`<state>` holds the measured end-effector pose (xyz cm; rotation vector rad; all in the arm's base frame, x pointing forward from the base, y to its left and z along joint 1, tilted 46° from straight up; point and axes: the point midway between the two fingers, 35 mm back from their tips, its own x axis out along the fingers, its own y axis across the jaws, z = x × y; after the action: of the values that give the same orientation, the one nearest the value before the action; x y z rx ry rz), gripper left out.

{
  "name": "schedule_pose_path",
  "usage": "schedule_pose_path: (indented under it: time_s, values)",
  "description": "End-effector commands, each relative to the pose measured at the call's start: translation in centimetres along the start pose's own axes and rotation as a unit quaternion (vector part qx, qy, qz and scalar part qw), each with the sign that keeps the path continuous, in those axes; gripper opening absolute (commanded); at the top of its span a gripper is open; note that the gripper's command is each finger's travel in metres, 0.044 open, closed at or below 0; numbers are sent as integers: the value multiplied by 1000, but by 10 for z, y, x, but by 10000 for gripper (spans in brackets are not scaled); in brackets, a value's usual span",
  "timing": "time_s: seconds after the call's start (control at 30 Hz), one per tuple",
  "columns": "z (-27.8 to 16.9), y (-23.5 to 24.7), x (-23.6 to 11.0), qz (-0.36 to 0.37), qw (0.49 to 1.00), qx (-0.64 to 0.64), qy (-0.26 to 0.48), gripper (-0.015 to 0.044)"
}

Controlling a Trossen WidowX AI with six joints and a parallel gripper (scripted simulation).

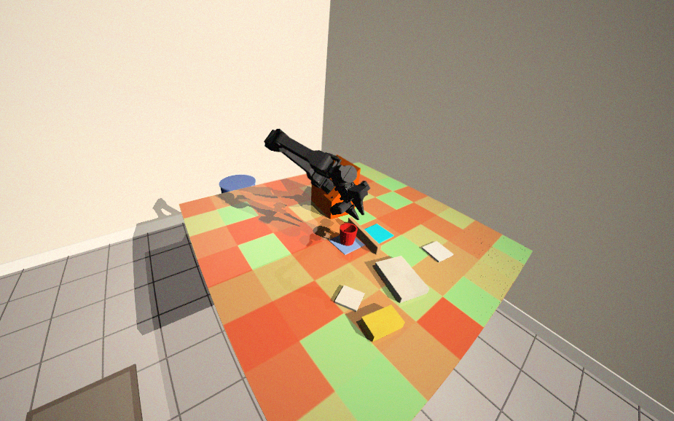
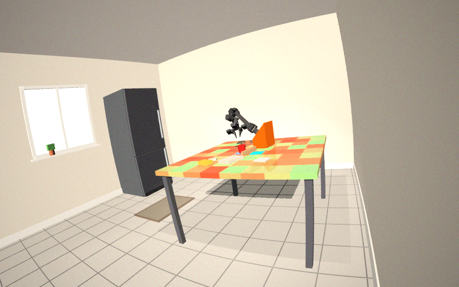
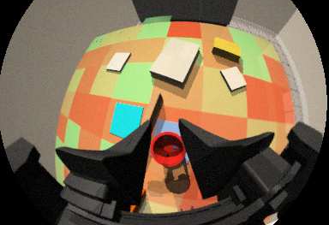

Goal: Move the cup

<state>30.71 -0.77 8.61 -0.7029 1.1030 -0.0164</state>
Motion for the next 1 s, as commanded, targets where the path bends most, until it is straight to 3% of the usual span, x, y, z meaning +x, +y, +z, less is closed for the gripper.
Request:
schedule_pose_path:
  time_s: [0.0,0.13,0.97]
  values:
    - [-57,31,18,14,942,-260,212,148]
    - [-79,29,16,25,870,-390,302,148]
    - [-87,24,31,26,870,-390,301,148]
